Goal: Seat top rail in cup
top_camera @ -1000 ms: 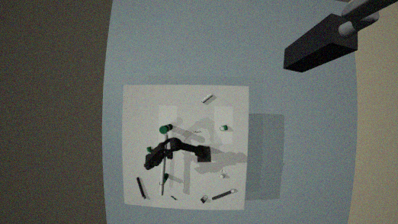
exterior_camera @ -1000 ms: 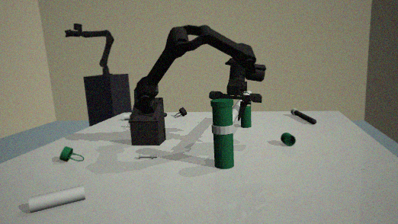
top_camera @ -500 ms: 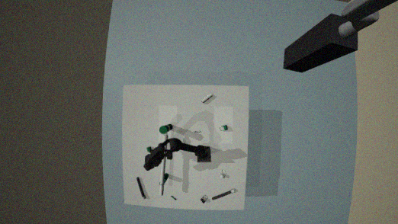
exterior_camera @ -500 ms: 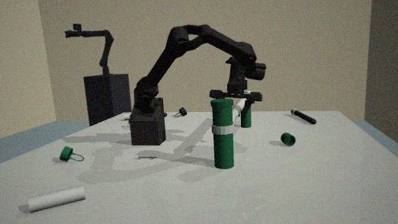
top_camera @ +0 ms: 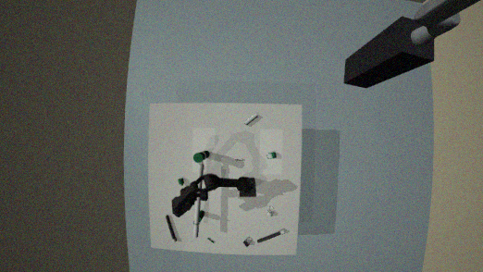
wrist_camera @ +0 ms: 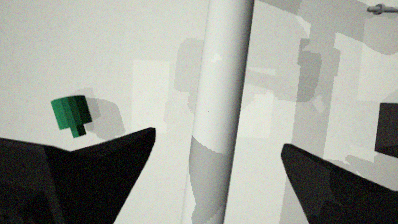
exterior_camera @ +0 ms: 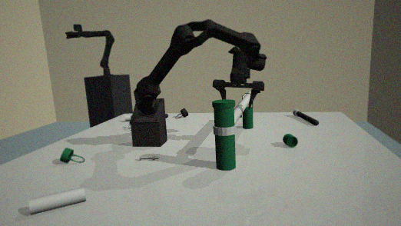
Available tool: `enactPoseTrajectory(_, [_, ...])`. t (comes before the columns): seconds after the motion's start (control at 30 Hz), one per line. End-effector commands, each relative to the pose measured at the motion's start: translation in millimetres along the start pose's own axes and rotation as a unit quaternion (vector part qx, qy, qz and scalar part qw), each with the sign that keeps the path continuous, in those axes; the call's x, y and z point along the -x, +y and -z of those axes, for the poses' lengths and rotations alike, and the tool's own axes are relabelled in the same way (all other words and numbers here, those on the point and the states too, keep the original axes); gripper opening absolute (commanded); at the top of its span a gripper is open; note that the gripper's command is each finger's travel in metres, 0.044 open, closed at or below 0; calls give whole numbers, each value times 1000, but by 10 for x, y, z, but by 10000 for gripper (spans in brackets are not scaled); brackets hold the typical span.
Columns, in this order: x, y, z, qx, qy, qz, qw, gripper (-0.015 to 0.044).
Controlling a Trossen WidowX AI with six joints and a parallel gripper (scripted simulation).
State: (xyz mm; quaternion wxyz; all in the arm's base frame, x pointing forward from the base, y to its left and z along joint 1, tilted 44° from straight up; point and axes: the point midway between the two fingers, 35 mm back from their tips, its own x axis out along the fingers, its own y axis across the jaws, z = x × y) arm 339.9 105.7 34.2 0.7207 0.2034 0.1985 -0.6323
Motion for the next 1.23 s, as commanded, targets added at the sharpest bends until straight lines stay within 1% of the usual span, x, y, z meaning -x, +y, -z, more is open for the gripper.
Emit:
enactPoseTrajectory(0.0, [230, -14, 5, 24, 6, -11, 1000, 440])
enactPoseTrajectory(0.1, [361, -33, 6, 37, 9, -17, 999, 440])
enactPoseTrajectory(1.2, [361, -33, 6, 37, 9, -17, 999, 440])
